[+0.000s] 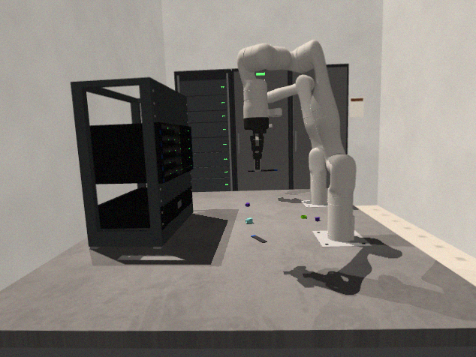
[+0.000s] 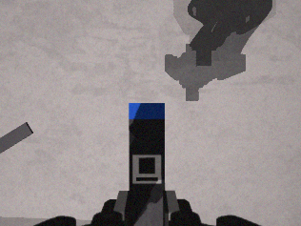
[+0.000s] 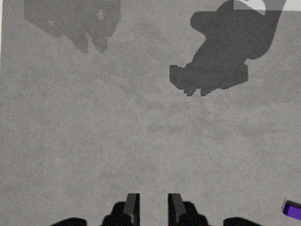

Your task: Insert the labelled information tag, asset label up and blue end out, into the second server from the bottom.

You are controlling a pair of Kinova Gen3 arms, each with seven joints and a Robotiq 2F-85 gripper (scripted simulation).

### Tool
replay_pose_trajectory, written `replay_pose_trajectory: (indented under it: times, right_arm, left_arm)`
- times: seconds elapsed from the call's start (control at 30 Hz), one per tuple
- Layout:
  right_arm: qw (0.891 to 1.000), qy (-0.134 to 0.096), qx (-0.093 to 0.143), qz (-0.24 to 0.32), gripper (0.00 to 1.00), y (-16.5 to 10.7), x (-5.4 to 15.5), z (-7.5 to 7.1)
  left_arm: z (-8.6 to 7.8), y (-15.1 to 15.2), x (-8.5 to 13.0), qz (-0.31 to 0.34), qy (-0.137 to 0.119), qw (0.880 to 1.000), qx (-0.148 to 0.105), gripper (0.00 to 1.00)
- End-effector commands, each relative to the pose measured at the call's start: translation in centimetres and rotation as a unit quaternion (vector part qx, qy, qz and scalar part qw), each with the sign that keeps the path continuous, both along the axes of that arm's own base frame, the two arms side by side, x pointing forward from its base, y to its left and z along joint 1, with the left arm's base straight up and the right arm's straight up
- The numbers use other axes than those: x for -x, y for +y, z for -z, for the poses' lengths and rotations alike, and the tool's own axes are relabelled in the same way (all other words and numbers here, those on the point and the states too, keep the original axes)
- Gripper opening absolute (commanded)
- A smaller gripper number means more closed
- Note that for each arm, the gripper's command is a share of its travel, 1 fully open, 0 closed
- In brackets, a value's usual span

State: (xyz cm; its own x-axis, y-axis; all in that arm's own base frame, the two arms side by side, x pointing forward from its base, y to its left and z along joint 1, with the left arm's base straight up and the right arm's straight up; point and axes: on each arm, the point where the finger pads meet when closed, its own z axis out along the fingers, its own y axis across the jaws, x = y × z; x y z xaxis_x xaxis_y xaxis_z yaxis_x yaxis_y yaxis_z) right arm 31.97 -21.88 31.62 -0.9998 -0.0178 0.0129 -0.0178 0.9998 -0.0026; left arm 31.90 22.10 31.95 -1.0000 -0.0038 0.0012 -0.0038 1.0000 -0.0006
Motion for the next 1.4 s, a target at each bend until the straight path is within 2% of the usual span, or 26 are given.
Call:
replay_pose_trajectory:
  times: [0.0, 0.37, 0.73, 0.93, 1.13, 1.2, 1.37]
  right_arm:
    - [1.0, 0.004, 0.002, -0.01, 0.263, 0.3, -0.1, 0.2]
    - [0.998, 0.028, 0.009, -0.06, 0.263, 1.5, -0.6, 1.5]
    - [0.989, 0.062, 0.022, -0.134, 0.263, 3.4, -1.1, 3.3]
    - [0.976, 0.09, 0.033, -0.195, 0.263, 4.9, -1.5, 4.7]
    - [0.956, 0.121, 0.047, -0.264, 0.263, 6.6, -1.8, 6.1]
    - [0.956, 0.121, 0.047, -0.264, 0.263, 6.6, -1.8, 6.1]
    - [0.931, 0.149, 0.061, -0.326, 0.263, 8.1, -2.1, 7.2]
  left_arm:
    - [0.0, 0.0, 0.0, 0.0, -0.001, 1.0, 0.0, 0.192]
    - [0.0, 0.0, 0.0, 0.0, -0.001, 1.0, 0.0, 0.192]
    - [0.0, 0.0, 0.0, 0.0, -0.001, 1.0, 0.0, 0.192]
    - [0.0, 0.0, 0.0, 0.0, -0.001, 1.0, 0.0, 0.192]
    - [0.0, 0.0, 0.0, 0.0, -0.001, 1.0, 0.0, 0.192]
    - [0.0, 0.0, 0.0, 0.0, -0.001, 1.0, 0.0, 0.192]
    - [0.0, 0.0, 0.0, 0.0, -0.001, 1.0, 0.0, 0.192]
